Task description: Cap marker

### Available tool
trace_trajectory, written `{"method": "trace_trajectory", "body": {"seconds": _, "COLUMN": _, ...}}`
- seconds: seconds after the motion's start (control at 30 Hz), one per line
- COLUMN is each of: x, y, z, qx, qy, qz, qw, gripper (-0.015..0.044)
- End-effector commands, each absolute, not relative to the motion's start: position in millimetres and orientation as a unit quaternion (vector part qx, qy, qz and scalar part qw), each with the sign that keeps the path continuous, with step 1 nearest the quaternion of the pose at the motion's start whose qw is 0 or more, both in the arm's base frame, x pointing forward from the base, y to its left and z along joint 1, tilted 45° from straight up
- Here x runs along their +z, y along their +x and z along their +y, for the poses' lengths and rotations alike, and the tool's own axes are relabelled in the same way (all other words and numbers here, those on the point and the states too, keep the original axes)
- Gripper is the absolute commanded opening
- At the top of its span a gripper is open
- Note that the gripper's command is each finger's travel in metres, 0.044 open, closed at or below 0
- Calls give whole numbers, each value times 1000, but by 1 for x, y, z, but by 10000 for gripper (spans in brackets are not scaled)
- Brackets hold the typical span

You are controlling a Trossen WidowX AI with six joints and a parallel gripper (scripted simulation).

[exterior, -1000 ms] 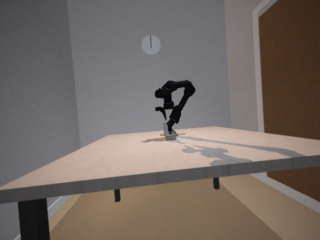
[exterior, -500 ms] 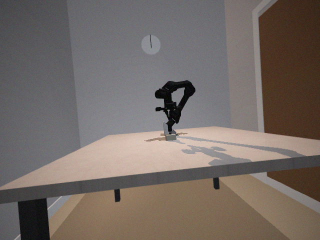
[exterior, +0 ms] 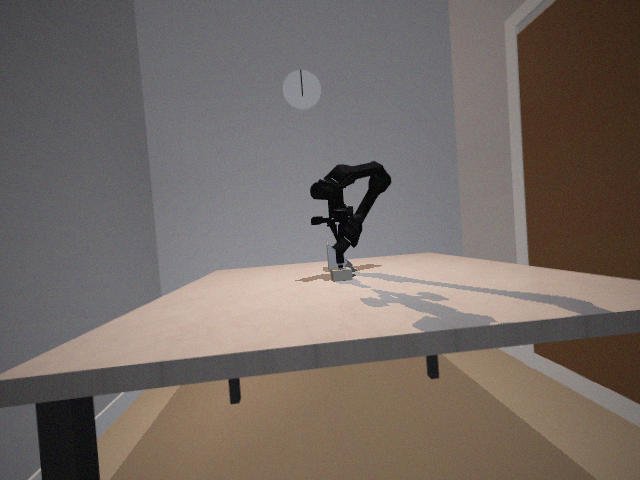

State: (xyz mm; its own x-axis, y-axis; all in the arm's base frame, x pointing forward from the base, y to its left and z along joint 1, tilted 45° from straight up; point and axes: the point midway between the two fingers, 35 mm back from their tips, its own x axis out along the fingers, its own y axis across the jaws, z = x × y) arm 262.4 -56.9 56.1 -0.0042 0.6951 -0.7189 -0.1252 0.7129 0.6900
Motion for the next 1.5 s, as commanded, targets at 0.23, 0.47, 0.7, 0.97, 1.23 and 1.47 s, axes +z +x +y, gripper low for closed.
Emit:
{"method": "trace_trajectory", "body": {"seconds": 0.23, "x": 45, "y": 261, "z": -45, "qx": 307, "qy": 226, "qz": 640, "qw": 667, "gripper": 0}}
{"method": "trace_trajectory", "body": {"seconds": 0.47, "x": 38, "y": 261, "z": -38, "qx": 307, "qy": 226, "qz": 640, "qw": 667, "gripper": 0}}
{"method": "trace_trajectory", "body": {"seconds": 0.7, "x": 37, "y": 263, "z": -39, "qx": 306, "qy": 223, "qz": 637, "qw": 671, "gripper": 0}}
{"method": "trace_trajectory", "body": {"seconds": 0.97, "x": 49, "y": 266, "z": -52, "qx": 305, "qy": 222, "qz": 638, "qw": 671, "gripper": 0}}
{"method": "trace_trajectory", "body": {"seconds": 1.23, "x": 101, "y": 263, "z": -101, "qx": 305, "qy": 223, "qz": 639, "qw": 671, "gripper": 0}}
{"method": "trace_trajectory", "body": {"seconds": 1.47, "x": 101, "y": 263, "z": -101, "qx": 305, "qy": 223, "qz": 639, "qw": 671, "gripper": 131}}
